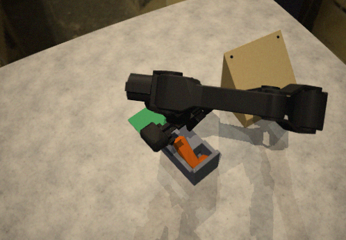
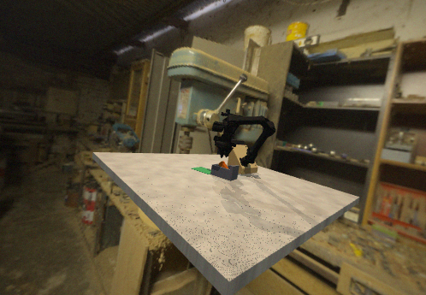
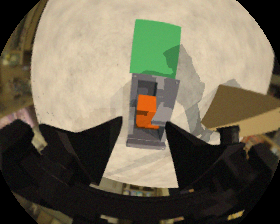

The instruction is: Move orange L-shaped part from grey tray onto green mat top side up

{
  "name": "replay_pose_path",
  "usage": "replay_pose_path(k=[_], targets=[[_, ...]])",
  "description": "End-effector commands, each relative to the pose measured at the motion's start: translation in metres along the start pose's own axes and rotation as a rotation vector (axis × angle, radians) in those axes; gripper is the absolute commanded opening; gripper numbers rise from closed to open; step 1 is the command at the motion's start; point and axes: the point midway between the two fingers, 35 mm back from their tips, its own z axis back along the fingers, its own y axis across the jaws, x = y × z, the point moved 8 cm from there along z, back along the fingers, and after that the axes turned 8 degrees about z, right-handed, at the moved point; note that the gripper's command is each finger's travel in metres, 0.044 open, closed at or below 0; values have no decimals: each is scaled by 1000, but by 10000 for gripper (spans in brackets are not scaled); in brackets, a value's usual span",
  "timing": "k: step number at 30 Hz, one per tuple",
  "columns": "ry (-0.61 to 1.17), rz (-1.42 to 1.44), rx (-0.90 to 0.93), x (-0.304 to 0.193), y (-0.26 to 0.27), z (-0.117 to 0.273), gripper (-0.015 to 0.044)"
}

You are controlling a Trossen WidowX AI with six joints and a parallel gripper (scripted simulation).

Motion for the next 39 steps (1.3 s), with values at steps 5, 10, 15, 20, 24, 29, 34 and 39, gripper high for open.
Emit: replay_pose_path(k=[5,10,15,20,24,29,34,39], targets=[[7,-10,1,-1,-1,-13,280],[6,-10,1,-1,-1,-21,280],[6,-10,2,-1,0,-29,280],[6,-10,2,-1,0,-37,280],[7,-10,2,-1,-1,-44,280],[8,-10,2,-1,-1,-52,280],[9,-10,3,-2,-1,-57,280],[2,0,1,-1,0,-54,175]])
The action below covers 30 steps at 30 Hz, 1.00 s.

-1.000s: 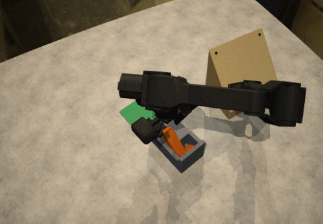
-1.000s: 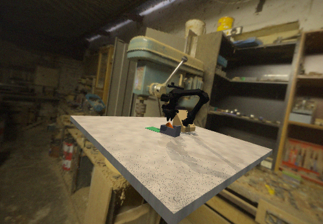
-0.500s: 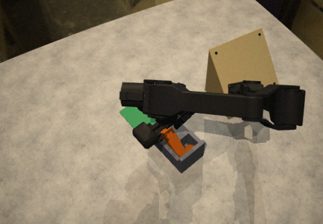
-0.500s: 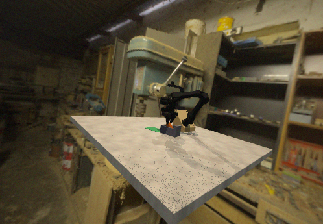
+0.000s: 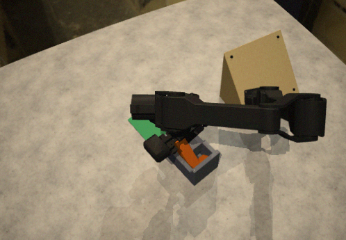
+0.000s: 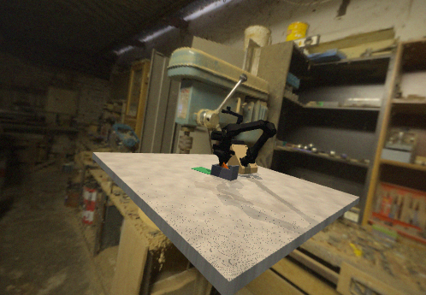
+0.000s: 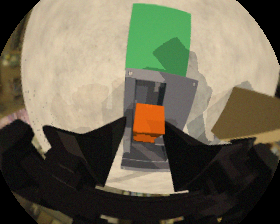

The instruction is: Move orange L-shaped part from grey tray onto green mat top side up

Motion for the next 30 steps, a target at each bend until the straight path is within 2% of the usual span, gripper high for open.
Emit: replay_pose_path(k=[1,11,15,30], targets=[[0,2,0,0,0,0,168],[0,2,0,0,0,0,102],[0,2,0,0,0,0,0],[3,-4,0,0,-1,15,0]])
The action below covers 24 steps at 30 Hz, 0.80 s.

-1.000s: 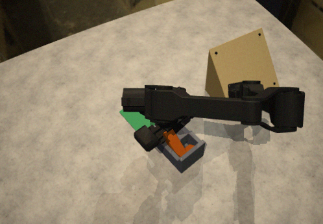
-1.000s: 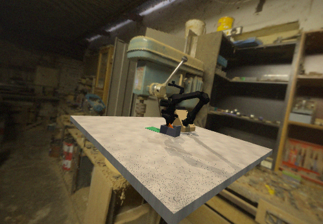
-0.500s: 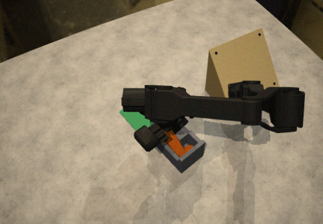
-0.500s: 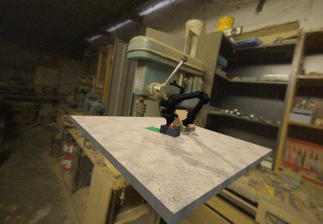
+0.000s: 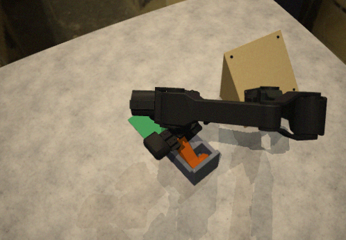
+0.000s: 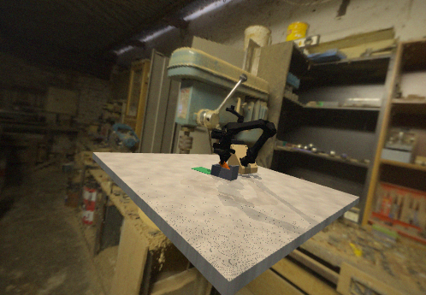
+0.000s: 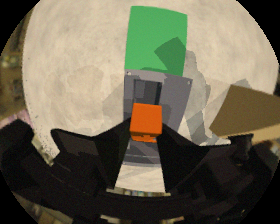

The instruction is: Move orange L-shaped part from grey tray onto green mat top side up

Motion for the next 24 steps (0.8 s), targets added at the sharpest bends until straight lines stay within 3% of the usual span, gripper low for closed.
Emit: replay_pose_path(k=[1,24], targets=[[-2,7,2,0,1,7,0],[-2,3,1,0,1,43,0]])
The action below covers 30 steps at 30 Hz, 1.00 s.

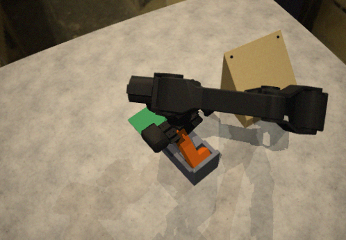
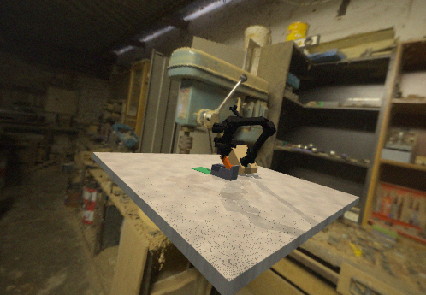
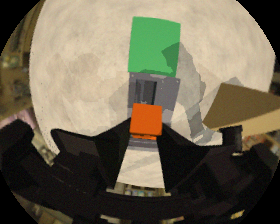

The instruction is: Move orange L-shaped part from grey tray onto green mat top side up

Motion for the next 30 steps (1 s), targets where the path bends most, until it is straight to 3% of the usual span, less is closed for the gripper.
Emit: replay_pose_path(k=[1,30], targets=[[0,6,0,0,1,7,0],[0,5,-1,0,1,42,0]])
